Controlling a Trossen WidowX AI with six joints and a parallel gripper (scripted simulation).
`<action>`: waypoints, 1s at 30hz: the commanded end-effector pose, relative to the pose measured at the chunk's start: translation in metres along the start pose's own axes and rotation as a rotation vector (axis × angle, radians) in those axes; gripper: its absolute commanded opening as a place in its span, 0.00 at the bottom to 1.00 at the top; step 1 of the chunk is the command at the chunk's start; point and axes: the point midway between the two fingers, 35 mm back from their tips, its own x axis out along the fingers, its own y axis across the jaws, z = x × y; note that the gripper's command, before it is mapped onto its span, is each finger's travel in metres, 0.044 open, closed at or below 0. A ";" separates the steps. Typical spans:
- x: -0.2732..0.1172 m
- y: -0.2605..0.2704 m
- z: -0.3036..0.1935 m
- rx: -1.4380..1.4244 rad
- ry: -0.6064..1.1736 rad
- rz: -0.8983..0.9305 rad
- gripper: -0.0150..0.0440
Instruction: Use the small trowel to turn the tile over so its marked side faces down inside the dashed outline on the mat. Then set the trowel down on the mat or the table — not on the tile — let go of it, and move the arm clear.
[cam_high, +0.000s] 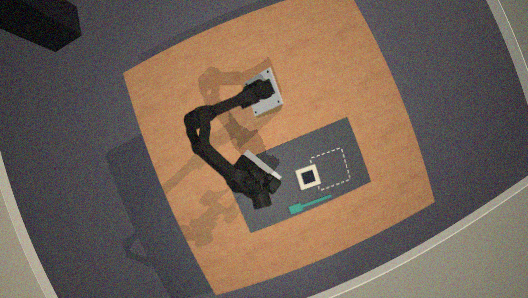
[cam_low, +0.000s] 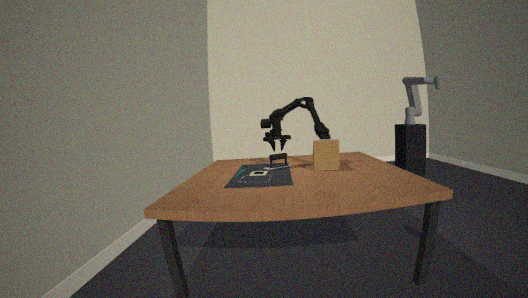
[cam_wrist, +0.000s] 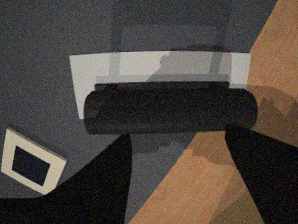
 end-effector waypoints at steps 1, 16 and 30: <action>0.000 -0.001 0.000 -0.166 -0.003 -0.002 0.71; 0.000 -0.001 0.000 -0.688 -0.004 -0.003 0.71; 0.000 -0.002 -0.001 -1.175 -0.004 -0.004 0.71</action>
